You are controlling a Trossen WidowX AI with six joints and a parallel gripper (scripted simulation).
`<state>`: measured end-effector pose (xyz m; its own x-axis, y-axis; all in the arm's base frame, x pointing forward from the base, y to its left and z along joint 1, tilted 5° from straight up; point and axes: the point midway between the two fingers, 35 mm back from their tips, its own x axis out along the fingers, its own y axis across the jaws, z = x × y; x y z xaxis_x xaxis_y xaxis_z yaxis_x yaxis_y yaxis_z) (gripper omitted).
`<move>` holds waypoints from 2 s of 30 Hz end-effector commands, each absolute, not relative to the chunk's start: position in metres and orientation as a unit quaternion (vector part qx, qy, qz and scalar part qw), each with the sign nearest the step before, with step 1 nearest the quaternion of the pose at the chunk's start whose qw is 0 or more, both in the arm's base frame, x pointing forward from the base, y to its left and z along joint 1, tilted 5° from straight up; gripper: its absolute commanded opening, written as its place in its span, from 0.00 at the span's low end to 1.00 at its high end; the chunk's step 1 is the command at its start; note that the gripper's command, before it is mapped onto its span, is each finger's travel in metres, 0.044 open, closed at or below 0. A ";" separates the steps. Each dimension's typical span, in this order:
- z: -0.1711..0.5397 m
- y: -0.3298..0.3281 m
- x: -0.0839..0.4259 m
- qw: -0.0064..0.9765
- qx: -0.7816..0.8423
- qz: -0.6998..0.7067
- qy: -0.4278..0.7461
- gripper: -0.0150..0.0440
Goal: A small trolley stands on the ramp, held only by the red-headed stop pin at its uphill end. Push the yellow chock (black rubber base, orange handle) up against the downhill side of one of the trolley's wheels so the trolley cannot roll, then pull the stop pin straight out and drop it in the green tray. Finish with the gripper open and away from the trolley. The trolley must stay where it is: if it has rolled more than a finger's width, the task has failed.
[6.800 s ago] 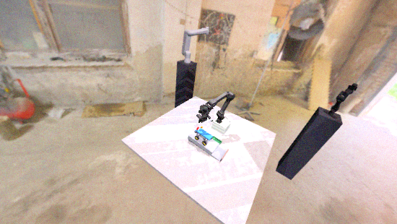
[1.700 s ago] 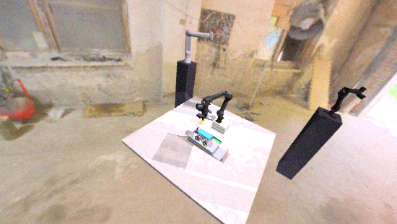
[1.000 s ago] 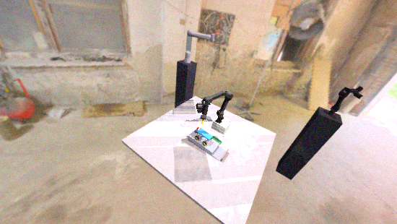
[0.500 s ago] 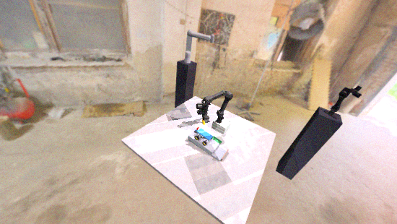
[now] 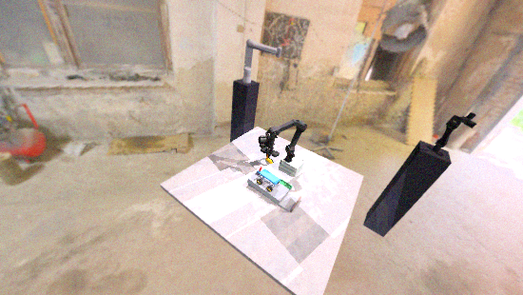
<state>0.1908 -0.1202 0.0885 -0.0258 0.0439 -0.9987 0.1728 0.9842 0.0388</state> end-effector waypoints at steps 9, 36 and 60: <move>0.088 -0.120 0.191 0.695 -0.069 0.105 0.708 0.25; 0.088 -0.120 0.191 0.609 -0.340 0.380 0.607 0.25; 0.088 -0.117 0.192 0.508 -0.478 0.518 0.496 0.25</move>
